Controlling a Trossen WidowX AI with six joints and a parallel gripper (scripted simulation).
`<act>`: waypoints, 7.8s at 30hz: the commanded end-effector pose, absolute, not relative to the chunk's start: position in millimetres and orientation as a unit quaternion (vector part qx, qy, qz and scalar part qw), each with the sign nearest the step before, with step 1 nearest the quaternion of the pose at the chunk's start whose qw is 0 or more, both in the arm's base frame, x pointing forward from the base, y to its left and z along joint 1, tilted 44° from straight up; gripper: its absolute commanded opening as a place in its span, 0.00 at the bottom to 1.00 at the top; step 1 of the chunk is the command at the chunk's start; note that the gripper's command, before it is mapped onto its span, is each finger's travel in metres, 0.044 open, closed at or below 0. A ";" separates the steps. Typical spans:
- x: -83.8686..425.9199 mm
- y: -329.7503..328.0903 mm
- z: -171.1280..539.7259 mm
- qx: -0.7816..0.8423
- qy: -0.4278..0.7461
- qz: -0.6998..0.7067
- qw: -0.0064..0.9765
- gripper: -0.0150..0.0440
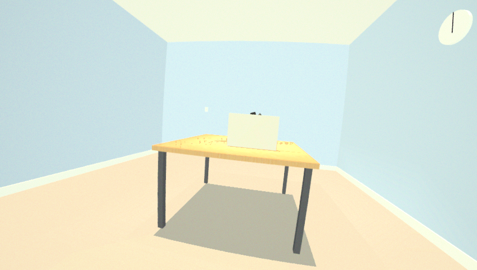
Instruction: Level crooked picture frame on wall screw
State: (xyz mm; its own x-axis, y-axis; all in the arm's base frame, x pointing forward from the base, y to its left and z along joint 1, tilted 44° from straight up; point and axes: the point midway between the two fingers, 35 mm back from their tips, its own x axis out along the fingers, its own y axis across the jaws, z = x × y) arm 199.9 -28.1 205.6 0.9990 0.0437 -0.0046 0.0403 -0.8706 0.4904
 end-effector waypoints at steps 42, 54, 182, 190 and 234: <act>256.9 -10.7 195.6 0.956 0.022 0.008 0.292 0.69; 276.8 6.1 185.4 0.952 0.022 0.010 0.305 0.69; 397.1 11.4 187.4 0.952 0.021 0.014 0.304 0.25; 397.0 9.9 188.4 0.952 0.021 0.014 0.304 0.25; 397.4 2.9 193.4 0.952 0.021 0.014 0.305 0.25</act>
State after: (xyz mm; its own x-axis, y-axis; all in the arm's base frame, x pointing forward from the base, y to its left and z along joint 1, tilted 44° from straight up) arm 397.1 6.1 190.6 0.9983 0.0580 0.0048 0.0445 -0.8150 0.5777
